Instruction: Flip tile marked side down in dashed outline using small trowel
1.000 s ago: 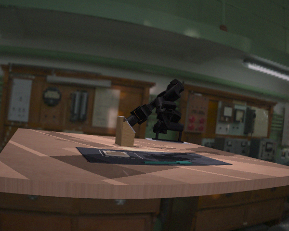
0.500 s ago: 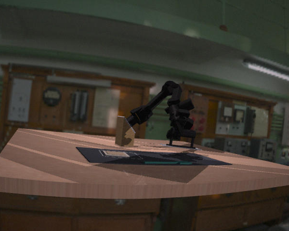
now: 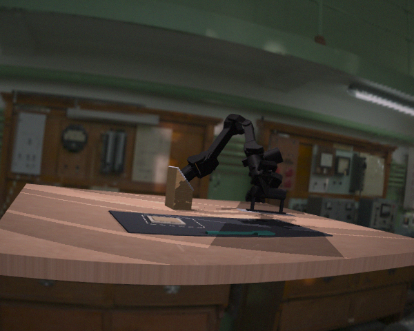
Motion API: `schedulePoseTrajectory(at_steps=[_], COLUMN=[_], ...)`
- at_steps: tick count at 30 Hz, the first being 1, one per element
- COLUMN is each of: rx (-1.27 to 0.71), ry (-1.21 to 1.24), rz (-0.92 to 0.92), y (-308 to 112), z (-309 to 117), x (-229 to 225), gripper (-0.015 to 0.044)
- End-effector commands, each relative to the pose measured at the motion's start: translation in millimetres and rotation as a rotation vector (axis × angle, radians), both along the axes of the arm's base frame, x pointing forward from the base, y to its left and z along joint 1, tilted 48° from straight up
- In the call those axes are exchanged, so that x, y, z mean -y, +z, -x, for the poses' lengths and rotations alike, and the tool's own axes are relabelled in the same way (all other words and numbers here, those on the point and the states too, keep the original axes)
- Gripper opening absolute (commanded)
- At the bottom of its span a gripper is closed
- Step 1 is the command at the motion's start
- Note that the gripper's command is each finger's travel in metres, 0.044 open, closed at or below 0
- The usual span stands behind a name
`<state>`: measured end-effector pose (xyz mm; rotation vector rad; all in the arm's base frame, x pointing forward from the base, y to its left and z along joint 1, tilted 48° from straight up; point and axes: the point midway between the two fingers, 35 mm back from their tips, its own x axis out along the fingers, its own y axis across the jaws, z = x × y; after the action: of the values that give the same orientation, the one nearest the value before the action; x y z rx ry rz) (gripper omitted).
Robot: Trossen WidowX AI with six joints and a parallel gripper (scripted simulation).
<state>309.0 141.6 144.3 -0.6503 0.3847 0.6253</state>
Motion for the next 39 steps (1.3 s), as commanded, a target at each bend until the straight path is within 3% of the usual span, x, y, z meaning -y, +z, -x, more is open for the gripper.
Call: schedulePoseTrajectory(at_steps=[1, 22, 33, 39], rx=[0.005, 0.003, 0.003, 0.003], ry=[-0.015, -0.015, -0.015, -0.015], rz=[-0.002, -0.004, -0.004, -0.004], y=[-1.1, -22.5, -22.5, -22.5], z=[-1.3, -1.9, -1.9, -1.9], x=[-1.1, -24.6, -24.6, -24.6], gripper=[0.0, 0.0, 0.0289, 0.03])
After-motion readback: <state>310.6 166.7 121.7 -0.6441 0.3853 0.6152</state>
